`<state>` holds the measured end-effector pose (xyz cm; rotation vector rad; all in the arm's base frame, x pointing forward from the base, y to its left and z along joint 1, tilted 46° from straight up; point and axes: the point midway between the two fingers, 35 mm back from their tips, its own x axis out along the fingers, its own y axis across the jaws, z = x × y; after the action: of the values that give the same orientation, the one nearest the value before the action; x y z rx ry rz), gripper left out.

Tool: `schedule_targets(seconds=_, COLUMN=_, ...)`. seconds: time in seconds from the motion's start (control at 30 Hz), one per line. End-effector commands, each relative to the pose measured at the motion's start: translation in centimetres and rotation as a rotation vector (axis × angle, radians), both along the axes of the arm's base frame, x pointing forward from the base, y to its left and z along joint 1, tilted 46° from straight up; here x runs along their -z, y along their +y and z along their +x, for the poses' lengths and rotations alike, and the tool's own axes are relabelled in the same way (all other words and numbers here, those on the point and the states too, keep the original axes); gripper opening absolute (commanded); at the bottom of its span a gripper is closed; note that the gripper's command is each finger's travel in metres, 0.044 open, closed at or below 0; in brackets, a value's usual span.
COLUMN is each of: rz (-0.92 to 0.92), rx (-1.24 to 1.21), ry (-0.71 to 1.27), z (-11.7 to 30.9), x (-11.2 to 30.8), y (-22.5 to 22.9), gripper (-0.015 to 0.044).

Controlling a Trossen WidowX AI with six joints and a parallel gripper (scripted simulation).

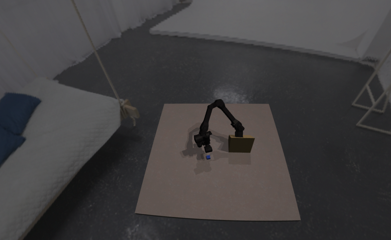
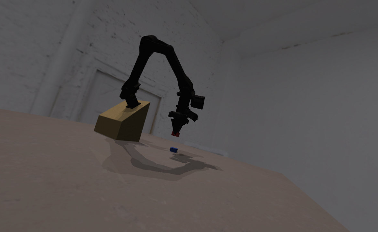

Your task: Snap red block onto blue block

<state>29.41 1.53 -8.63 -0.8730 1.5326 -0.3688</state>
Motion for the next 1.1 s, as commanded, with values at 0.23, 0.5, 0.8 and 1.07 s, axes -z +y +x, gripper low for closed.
schedule_targets(seconds=0.23, rz=0.001, rx=0.019, ry=-0.009, z=-1.7, x=4.9, y=1.4, gripper=0.0000)
schedule_targets(seconds=0.5, rz=0.000, rx=0.020, ry=-0.010, z=-1.6, x=6.4, y=0.1, gripper=0.0000)
schedule_targets(seconds=0.8, rz=-0.001, rx=0.020, ry=-0.010, z=-1.6, x=6.9, y=-0.4, gripper=0.0000)
schedule_targets(seconds=1.07, rz=-0.001, rx=0.020, ry=-0.010, z=-1.5, x=7.8, y=-1.1, gripper=0.0000)
